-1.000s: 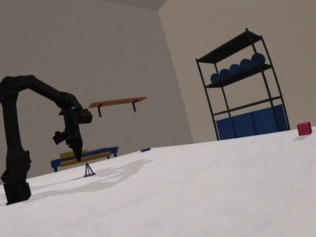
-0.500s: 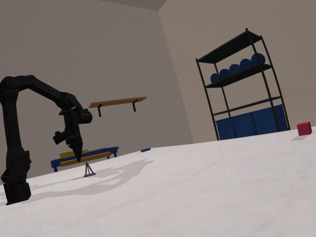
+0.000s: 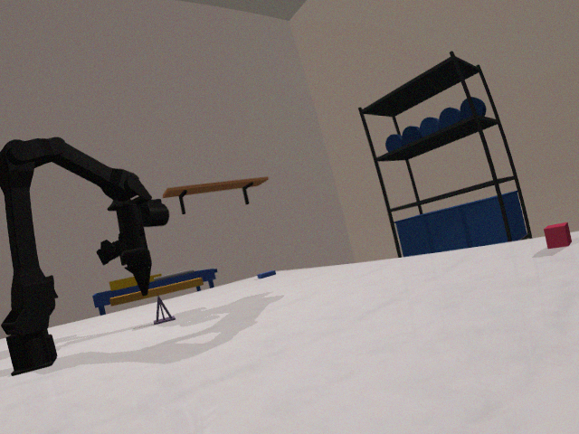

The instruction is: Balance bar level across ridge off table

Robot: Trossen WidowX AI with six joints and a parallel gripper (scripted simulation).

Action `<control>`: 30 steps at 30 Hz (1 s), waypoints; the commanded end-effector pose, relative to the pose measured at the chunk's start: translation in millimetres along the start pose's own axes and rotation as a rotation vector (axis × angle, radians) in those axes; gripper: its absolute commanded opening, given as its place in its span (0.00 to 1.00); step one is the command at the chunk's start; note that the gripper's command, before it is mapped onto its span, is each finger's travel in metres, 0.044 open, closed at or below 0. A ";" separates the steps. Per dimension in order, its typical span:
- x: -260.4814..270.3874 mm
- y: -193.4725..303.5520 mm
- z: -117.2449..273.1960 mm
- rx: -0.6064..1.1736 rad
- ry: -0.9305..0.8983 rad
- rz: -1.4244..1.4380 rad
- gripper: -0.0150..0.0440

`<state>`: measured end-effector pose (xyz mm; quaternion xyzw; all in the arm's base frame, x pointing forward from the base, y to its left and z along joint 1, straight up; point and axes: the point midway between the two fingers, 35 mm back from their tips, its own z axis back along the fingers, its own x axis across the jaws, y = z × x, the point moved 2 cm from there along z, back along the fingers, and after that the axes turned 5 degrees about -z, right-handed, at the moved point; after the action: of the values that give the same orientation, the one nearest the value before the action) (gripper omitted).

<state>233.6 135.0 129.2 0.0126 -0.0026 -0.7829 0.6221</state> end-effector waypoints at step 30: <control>0.0 0.0 0.0 0.000 0.000 0.000 0.57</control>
<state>233.6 135.0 129.2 0.0126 -0.0026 -0.7829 0.6221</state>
